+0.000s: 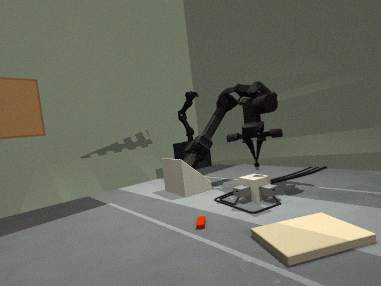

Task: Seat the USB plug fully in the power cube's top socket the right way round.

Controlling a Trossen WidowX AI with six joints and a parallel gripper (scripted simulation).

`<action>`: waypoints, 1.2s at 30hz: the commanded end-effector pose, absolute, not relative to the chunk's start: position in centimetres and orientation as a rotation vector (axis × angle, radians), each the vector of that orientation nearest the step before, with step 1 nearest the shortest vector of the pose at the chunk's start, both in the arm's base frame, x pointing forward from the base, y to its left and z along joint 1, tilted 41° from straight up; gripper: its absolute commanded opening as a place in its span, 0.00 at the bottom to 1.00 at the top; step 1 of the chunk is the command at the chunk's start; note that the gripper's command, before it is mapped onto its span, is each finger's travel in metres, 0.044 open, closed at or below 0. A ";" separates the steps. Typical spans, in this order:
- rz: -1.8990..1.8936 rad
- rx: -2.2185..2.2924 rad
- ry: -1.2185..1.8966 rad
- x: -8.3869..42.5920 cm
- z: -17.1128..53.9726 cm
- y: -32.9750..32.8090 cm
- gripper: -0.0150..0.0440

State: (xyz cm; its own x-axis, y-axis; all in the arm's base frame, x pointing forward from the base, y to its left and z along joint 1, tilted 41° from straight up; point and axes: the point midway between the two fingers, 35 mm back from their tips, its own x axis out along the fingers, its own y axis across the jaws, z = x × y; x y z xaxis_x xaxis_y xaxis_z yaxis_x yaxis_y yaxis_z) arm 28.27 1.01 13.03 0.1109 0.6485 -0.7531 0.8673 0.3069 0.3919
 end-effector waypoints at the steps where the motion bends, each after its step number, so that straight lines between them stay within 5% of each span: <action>1: -0.212 1.348 1.601 28.3 13.0 1.0 0.25; 36: 0.478 0.625 1.411 28.3 13.0 1.0 0.25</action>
